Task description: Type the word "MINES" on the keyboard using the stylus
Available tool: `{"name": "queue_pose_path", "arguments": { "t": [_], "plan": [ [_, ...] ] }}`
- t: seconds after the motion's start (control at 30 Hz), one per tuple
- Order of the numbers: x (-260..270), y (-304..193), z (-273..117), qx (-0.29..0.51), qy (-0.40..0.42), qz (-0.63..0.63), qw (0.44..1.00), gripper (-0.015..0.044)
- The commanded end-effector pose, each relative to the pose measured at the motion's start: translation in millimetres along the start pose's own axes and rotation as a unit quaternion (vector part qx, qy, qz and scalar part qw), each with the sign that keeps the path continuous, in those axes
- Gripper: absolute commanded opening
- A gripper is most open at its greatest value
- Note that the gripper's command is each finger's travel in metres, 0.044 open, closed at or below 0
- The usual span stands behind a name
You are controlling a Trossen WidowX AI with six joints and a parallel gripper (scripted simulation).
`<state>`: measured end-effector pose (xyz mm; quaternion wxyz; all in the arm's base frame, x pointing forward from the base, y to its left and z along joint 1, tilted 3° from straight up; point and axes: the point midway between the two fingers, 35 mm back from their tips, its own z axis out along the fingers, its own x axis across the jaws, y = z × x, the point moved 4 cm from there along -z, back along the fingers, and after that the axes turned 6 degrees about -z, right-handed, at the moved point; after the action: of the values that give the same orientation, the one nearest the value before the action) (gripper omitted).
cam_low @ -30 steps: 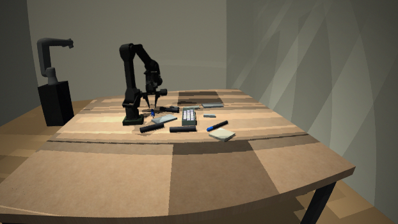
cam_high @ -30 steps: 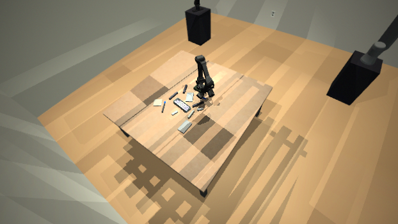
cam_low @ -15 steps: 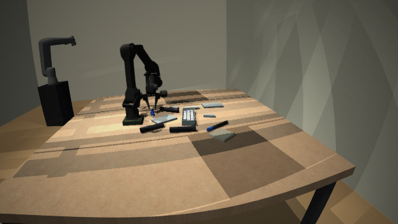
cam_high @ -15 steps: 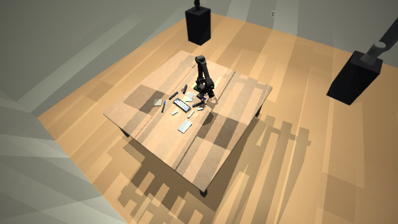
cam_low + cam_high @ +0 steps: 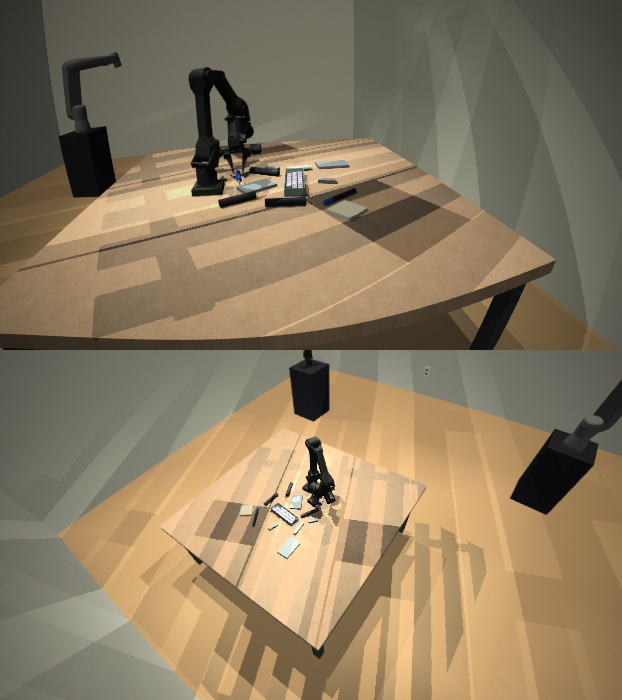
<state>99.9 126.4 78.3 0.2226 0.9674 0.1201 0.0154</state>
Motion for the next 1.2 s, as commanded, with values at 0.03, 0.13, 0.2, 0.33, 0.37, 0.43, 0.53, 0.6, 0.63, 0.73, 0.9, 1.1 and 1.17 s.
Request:
{"name": "queue_pose_path", "arguments": {
  "t": [0.03, 0.13, 0.2, 0.33, 0.37, 0.43, 0.53, 0.6, 0.63, 0.73, 0.9, 1.1, 1.17],
  "plan": [
    [-0.1, -1.8, 4.4, -0.003, -0.002, 0.002, 1.0, 0.015],
    [0.0, -2.9, 6.4, -0.003, -0.002, 0.002, 1.0, 0.015],
    [0.0, -3.3, 7.0, -0.003, -0.002, 0.002, 1.0, 0.015],
    [0.2, -4.5, 9.3, -0.003, -0.002, 0.002, 1.0, 0.015],
    [0.2, -4.8, 9.6, -0.003, -0.002, 0.002, 1.0, 0.015],
    [0.2, -5.5, 10.9, -0.003, -0.002, 0.002, 1.0, 0.015],
    [0.3, -6.2, 12.3, -0.003, -0.002, 0.002, 1.0, 0.015],
    [0.4, -7.0, 13.6, -0.003, -0.002, 0.002, 1.0, 0.015],
    [0.4, -7.3, 14.3, -0.003, -0.002, 0.002, 1.0, 0.015],
    [0.5, -8.1, 15.6, -0.003, -0.002, 0.002, 1.0, 0.015],
    [0.5, -8.6, 16.5, -0.003, -0.002, 0.002, 1.0, 0.015],
    [0.5, -7.8, 14.8, -0.001, -0.001, 0.0, 1.0, 0.0019],
    [0.5, -7.8, 14.8, -0.001, -0.001, 0.0, 1.0, 0.0005]
  ]
}}
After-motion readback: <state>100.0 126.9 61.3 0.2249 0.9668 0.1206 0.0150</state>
